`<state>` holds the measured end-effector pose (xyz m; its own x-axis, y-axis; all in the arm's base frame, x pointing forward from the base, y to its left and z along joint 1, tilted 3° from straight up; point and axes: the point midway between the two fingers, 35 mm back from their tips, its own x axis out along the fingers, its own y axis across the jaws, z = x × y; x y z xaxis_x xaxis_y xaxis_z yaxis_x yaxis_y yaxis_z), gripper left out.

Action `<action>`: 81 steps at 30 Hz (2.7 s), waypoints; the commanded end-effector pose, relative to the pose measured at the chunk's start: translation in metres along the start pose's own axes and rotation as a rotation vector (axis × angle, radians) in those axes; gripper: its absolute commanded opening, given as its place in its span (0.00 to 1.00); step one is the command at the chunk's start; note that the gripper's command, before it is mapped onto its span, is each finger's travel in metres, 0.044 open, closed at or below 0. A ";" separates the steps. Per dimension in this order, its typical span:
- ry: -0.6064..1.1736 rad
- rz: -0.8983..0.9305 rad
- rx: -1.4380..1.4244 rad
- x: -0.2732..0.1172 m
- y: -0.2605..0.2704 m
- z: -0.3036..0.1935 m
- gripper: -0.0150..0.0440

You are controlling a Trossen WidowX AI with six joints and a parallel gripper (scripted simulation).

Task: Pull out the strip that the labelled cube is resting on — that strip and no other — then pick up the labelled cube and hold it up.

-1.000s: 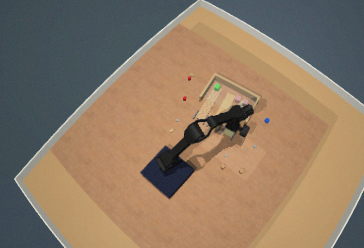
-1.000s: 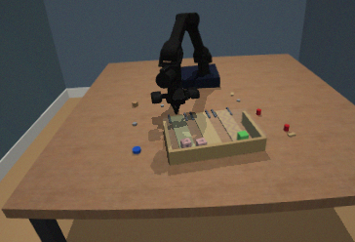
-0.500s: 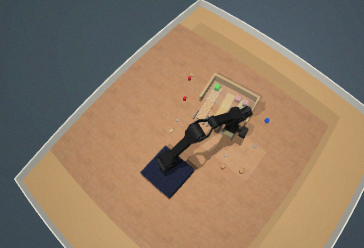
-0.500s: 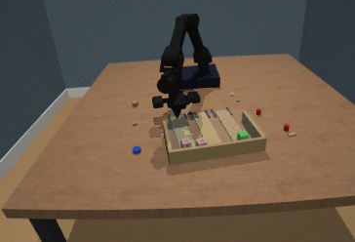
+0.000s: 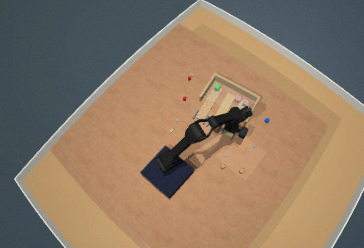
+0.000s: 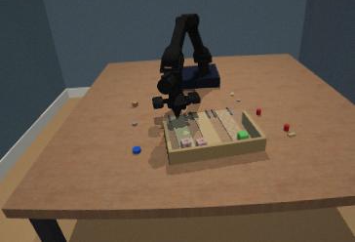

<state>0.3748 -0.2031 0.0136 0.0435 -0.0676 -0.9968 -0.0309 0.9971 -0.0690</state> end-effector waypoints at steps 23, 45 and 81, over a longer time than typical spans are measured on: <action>-0.001 0.003 -0.001 0.003 0.001 0.000 0.25; -0.001 0.003 -0.001 0.005 0.001 0.000 0.25; 0.001 0.003 -0.001 0.008 0.001 -0.020 0.25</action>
<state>0.3646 -0.2028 0.0109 0.0635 -0.0714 -0.9954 -0.0348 0.9967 -0.0737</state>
